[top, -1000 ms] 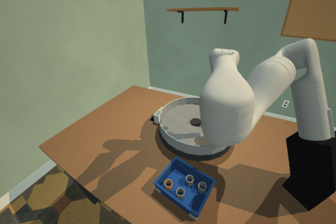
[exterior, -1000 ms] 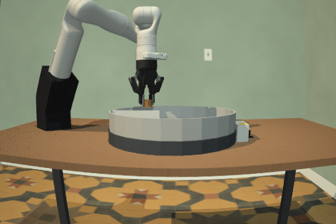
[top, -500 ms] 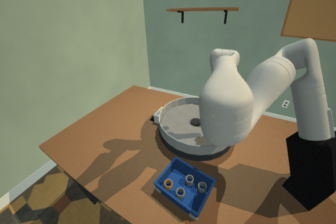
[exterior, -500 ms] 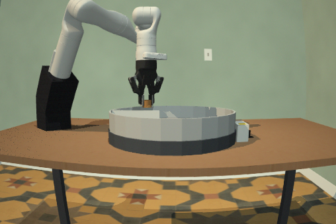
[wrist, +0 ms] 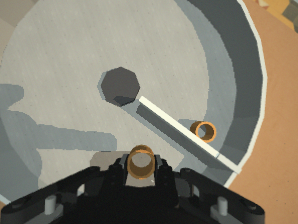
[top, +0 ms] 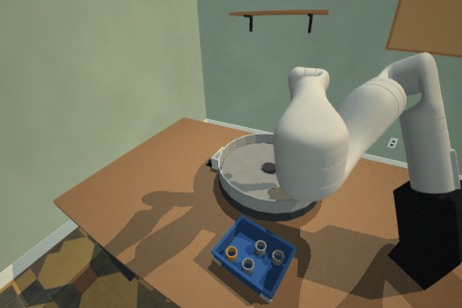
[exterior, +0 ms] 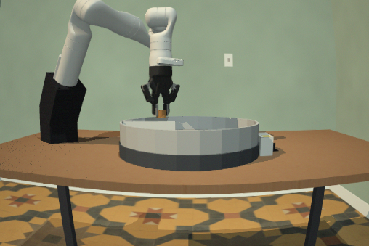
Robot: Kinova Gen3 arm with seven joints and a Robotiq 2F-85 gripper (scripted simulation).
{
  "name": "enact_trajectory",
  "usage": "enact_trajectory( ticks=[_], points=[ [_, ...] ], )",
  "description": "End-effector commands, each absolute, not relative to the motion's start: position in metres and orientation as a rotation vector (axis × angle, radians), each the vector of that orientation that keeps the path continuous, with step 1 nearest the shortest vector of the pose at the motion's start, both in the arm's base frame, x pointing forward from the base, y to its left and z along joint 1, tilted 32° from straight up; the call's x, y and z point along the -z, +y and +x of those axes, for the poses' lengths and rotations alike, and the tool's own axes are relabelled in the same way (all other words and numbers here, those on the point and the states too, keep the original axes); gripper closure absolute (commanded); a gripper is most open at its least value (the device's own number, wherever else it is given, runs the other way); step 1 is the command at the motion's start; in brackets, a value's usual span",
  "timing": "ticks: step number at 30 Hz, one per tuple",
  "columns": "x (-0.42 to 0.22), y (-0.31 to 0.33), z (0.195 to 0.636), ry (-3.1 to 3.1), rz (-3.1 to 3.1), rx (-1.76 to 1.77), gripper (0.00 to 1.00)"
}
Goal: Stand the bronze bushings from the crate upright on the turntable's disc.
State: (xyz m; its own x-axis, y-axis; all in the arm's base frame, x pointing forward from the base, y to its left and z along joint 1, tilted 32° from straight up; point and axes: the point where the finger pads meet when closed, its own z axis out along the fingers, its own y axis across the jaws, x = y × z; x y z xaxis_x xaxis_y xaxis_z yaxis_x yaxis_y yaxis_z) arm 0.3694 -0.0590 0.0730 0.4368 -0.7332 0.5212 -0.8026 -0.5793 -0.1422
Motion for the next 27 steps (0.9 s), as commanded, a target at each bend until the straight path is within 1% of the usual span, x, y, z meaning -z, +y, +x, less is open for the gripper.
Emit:
enact_trajectory(
  ticks=[1,27],
  points=[
    [-0.0727,-0.0592,0.3699,-1.36,2.559,-0.832,1.0],
    [-0.0631,-0.0618,0.3749,-1.378,2.557,-0.83,1.0]
  ],
)
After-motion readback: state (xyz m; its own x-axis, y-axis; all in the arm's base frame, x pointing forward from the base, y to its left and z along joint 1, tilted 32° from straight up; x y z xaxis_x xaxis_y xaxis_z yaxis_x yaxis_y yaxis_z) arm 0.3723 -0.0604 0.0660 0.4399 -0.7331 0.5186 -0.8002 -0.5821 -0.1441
